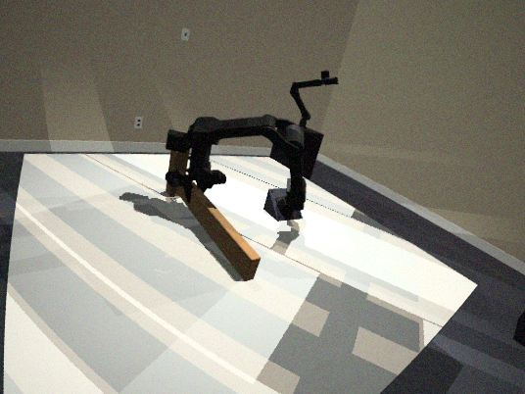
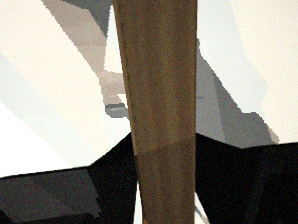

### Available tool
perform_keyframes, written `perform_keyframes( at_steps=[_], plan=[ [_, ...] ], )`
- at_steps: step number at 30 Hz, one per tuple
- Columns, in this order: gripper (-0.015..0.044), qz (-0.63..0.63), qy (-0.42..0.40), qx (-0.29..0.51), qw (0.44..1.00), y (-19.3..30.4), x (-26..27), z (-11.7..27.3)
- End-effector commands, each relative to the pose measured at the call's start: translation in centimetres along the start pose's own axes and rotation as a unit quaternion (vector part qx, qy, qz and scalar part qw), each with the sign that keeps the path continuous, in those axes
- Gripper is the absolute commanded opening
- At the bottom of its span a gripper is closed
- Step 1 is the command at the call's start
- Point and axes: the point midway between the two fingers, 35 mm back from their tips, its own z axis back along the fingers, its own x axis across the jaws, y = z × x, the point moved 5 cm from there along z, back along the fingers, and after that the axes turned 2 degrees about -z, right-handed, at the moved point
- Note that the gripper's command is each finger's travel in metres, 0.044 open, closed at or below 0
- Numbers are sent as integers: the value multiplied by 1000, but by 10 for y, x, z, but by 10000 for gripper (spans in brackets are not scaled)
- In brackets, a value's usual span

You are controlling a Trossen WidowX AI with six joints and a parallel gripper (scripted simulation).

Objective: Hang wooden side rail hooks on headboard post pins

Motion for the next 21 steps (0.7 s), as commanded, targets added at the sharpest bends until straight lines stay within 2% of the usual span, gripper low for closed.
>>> perform_keyframes(
  at_steps=[1, 21],
  plan=[
    [0, -1, 6, 2, 1000, 4, 1, 4],
    [0, -1, 6, 2, 1000, 6, 1, 3]
  ],
)
